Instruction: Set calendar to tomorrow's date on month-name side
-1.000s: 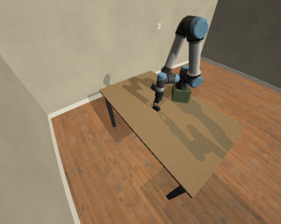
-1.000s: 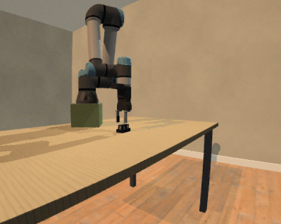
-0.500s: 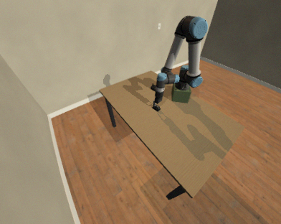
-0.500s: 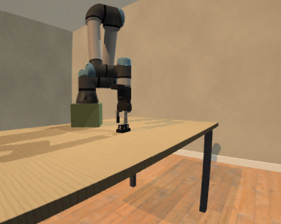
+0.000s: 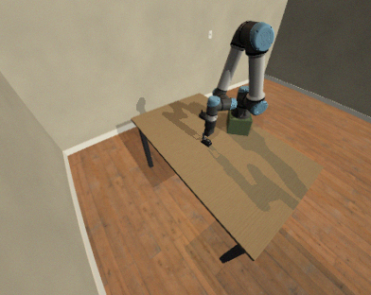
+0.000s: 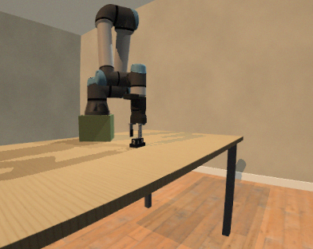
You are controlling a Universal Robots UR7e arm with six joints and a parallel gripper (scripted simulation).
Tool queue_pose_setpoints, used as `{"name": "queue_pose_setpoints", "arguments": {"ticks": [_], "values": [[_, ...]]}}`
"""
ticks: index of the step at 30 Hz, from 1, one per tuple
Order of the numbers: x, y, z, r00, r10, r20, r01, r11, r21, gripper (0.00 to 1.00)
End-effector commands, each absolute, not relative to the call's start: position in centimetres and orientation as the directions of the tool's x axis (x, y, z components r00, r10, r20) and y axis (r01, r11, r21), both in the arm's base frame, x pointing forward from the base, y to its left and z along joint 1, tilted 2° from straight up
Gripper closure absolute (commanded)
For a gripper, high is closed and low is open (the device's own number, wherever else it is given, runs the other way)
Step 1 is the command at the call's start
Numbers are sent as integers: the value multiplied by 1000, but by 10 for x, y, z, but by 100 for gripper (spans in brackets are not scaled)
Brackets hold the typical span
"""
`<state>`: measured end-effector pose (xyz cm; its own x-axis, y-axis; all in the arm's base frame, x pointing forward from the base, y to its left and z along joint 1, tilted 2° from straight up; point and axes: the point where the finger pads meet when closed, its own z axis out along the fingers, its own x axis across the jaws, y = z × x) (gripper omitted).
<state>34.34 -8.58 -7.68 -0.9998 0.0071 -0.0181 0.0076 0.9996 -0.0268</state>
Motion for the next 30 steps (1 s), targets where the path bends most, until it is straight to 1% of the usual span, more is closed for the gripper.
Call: {"name": "queue_pose_setpoints", "arguments": {"ticks": [1,19,30], "values": [[344,-86,-77,-1000,7,-19,8,1000,-27,13],[344,-86,-78,-1000,7,-19,8,1000,-27,13],[344,-86,-92,-1000,7,-19,8,1000,-27,13]]}}
